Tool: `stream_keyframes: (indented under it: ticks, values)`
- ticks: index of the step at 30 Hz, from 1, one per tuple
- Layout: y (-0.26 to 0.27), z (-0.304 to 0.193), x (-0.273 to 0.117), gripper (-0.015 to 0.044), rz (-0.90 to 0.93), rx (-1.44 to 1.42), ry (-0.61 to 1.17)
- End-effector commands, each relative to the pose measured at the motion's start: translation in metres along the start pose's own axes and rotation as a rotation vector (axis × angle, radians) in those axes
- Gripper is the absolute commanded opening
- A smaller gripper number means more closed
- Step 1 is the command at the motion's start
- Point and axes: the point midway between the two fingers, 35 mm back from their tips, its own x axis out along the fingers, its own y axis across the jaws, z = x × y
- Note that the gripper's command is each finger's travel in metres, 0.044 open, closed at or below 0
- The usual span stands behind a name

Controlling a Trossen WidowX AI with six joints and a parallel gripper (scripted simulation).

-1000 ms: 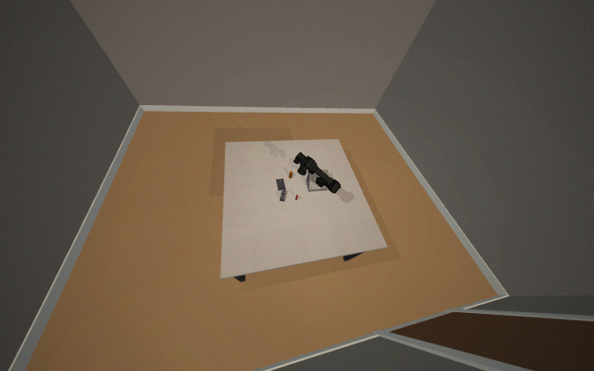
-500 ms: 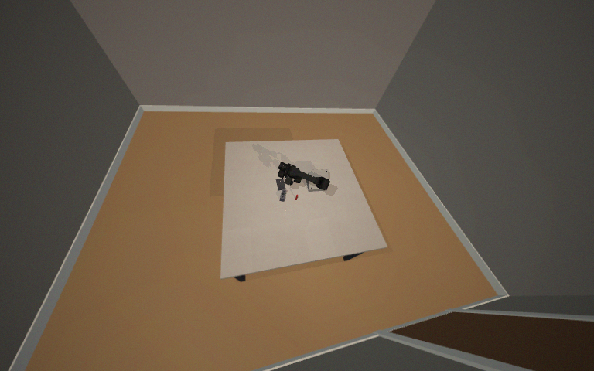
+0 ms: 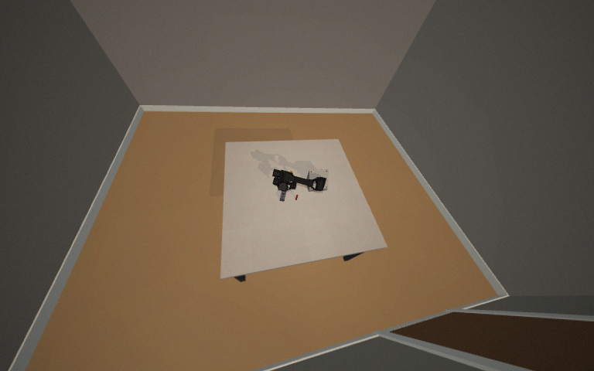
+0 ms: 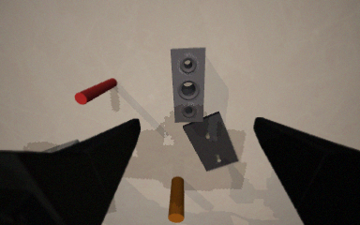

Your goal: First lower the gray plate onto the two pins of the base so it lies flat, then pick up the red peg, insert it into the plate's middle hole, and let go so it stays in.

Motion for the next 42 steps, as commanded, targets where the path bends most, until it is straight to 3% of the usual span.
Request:
stream_keyframes:
  ticks: [1, 42]
  values:
    - [0.007, 0.004, 0.045, 0.0440, 0.028, -0.002, -0.006]
    - [0.004, 0.007, 0.105, 0.0440, 0.028, -0.002, -0.008]
